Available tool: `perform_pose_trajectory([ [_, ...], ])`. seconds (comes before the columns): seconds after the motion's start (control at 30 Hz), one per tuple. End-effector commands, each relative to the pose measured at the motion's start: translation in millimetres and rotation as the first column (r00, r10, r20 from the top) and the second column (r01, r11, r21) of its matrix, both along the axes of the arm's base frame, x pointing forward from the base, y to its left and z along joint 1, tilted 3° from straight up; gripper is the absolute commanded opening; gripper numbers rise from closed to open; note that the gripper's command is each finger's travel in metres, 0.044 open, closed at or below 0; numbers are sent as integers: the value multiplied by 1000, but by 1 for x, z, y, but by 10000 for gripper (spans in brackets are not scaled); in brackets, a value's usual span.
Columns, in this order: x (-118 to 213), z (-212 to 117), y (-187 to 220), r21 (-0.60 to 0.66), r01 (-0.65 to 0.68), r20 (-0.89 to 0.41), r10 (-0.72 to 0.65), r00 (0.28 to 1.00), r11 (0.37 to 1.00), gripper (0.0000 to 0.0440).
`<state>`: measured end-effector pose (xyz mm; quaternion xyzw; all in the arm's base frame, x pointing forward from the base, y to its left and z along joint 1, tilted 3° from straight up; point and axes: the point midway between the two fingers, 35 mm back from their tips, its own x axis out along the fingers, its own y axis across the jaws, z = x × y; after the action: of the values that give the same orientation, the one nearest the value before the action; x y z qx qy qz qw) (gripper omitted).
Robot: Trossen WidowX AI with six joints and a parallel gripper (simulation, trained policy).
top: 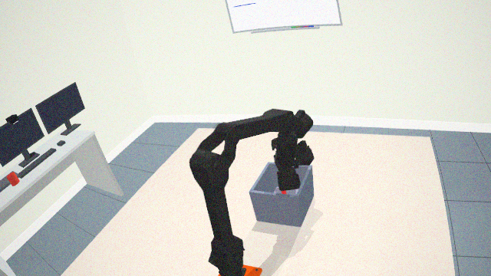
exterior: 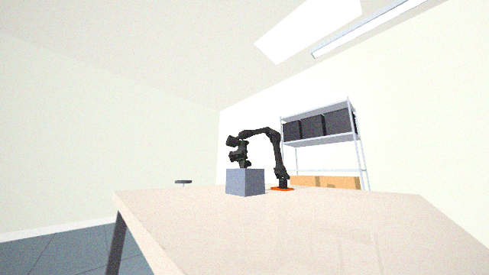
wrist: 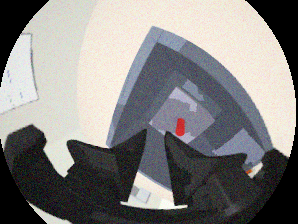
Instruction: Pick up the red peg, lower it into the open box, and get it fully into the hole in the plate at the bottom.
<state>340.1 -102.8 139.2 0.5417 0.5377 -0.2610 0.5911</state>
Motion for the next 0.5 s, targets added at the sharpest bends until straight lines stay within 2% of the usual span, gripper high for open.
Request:
perform_pose_trajectory([
  [0.0, 4, 7, -2, 11, -11, 31, 10, 999, 1000, 115],
  [0.47, 20, 18, -11, 47, -74, 133, 67, 989, 996, 115],
])
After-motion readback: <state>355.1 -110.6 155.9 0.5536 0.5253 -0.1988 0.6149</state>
